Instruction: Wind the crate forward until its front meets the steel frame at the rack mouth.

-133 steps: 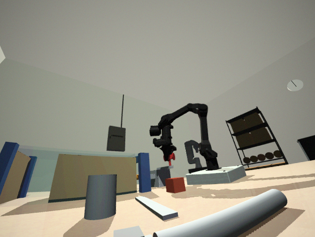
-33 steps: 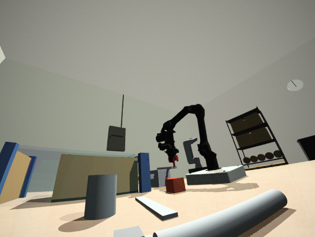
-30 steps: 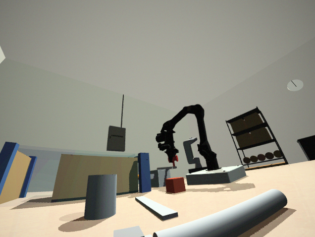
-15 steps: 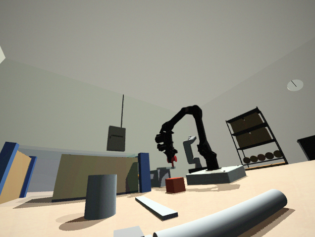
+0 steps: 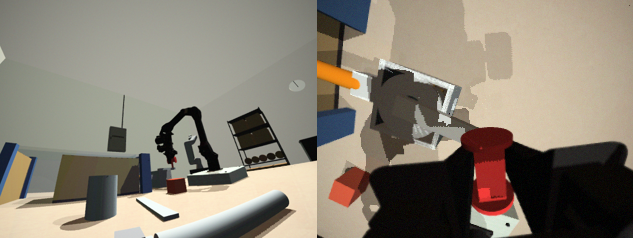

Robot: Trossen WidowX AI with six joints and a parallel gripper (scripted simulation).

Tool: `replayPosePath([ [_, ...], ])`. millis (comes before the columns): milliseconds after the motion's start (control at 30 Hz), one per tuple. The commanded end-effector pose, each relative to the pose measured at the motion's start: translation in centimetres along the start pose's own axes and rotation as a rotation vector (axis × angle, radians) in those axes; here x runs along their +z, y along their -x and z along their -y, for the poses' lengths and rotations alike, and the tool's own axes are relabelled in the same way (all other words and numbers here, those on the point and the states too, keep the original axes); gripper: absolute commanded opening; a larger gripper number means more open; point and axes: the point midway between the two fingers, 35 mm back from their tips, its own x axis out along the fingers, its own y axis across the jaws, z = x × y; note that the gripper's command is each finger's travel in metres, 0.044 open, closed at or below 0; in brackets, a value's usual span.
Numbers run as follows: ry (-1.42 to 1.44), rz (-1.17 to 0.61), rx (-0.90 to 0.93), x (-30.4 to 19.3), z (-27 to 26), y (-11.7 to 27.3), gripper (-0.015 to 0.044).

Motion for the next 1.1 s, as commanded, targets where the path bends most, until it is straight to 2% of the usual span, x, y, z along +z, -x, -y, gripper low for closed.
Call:
replayPosePath([
  [0,0.001,-0.010,-0.020,1.0,0.8,-0.9,0.0000],
  [1067,0.001,-0.006,-0.020,5.4,1.0,-0.9,0.0000],
])
